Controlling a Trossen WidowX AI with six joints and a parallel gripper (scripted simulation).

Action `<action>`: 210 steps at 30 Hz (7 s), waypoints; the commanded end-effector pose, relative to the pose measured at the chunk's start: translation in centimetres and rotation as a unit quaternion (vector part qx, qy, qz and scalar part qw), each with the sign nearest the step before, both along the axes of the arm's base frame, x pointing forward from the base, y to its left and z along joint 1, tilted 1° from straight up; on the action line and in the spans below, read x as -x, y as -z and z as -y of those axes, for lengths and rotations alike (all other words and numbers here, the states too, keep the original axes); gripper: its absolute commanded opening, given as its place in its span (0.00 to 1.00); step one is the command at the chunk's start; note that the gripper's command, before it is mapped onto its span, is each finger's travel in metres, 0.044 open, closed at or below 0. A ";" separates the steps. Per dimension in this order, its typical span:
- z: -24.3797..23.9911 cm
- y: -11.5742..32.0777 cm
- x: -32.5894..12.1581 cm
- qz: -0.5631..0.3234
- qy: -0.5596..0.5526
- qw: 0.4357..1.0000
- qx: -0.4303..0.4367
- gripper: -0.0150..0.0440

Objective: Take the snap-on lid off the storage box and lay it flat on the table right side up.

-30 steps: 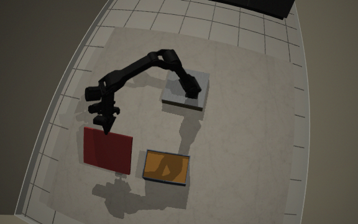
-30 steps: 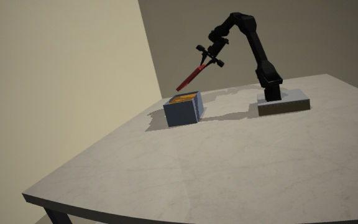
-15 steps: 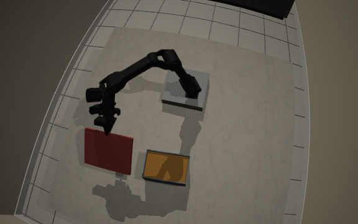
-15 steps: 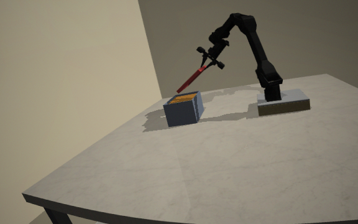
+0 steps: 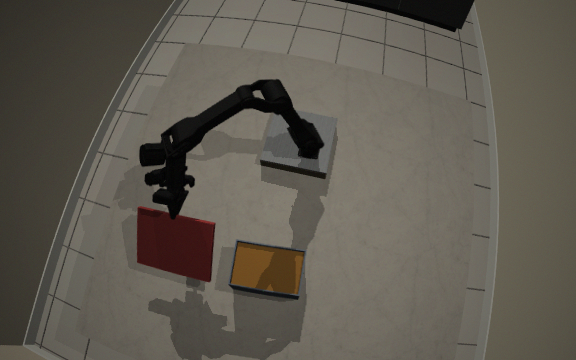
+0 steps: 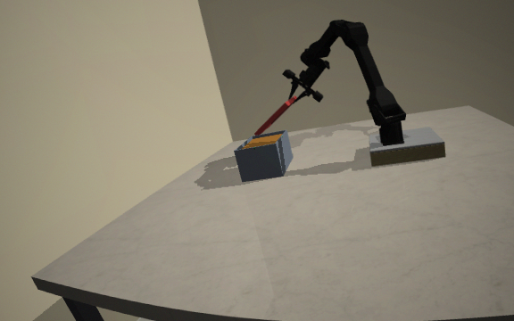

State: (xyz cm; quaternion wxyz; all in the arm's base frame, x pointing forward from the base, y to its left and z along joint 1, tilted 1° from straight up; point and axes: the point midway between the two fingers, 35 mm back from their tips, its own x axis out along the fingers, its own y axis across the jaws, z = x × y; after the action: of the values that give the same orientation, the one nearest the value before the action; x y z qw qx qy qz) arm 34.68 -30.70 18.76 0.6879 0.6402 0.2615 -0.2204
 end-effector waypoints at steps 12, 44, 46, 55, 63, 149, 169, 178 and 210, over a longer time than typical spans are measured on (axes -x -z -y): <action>0.1 1.0 -0.1 0.005 -0.004 1.000 0.002 0.25; 0.2 3.5 -0.2 0.005 -0.004 1.000 0.002 0.25; 0.2 3.7 -0.2 0.005 -0.004 1.000 0.002 0.25; 0.2 4.4 -0.2 0.005 -0.004 1.000 0.002 0.25; 0.2 5.0 -0.2 0.005 -0.004 1.000 0.002 0.25; 0.6 11.9 -0.3 0.005 -0.004 1.000 0.002 0.25; 0.6 13.5 -0.3 0.005 -0.004 1.000 0.002 0.25; 0.6 14.2 -0.3 0.005 -0.004 1.000 0.002 0.25; 1.5 12.8 3.4 0.004 -0.003 1.000 0.003 1.00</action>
State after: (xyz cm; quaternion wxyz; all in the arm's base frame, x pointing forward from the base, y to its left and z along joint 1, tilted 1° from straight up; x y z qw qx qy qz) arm 31.87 -32.21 5.83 0.6904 0.6387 0.2607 -0.2177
